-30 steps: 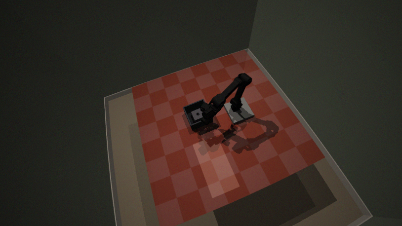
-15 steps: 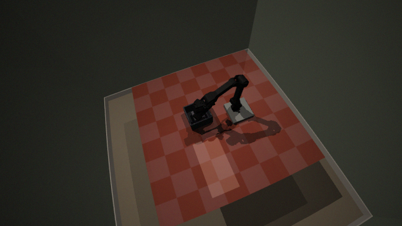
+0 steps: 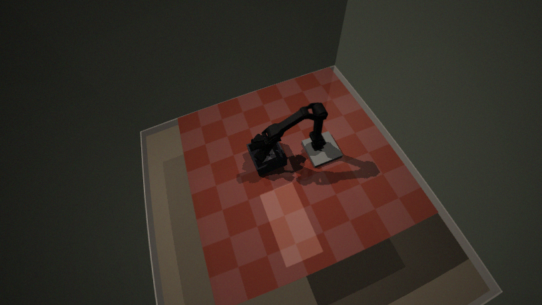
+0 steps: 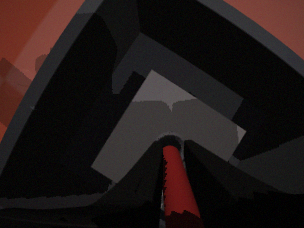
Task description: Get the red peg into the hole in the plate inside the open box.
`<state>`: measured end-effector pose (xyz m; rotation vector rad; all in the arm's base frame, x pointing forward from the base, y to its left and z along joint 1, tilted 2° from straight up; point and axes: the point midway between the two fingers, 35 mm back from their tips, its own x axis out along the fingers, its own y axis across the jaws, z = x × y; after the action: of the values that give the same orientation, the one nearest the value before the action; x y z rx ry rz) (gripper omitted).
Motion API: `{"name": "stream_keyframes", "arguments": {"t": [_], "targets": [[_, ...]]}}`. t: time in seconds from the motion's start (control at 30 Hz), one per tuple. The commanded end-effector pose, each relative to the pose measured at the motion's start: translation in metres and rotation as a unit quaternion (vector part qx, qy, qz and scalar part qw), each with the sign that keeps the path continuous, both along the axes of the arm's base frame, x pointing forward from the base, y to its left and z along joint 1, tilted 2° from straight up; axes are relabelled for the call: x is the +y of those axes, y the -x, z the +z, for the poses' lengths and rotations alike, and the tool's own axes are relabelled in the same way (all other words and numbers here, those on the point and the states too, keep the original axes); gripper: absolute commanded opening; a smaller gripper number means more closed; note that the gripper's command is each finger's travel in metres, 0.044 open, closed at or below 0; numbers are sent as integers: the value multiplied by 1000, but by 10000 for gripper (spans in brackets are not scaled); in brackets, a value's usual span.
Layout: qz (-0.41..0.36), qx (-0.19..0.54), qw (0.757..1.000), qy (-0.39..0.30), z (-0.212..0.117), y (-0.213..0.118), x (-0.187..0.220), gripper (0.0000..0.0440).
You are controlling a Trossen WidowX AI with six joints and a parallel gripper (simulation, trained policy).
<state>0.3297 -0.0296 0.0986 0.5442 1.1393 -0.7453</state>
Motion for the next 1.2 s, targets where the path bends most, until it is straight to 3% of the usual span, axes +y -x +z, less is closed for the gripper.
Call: {"name": "stream_keyframes", "arguments": {"t": [0.0,0.17,0.23,0.3,0.6,1.17], "targets": [[12,15,1000,-7,-11,-1,-2,27],[17,35,999,-21,-25,-4,-5,148],[28,36,999,-20,-25,-9,-9,156],[33,36,999,-24,-24,-14,-10,196],[46,35,997,-58,-8,-39,-5,432],[86,-7,990,-114,35,-92,22,440]]}}
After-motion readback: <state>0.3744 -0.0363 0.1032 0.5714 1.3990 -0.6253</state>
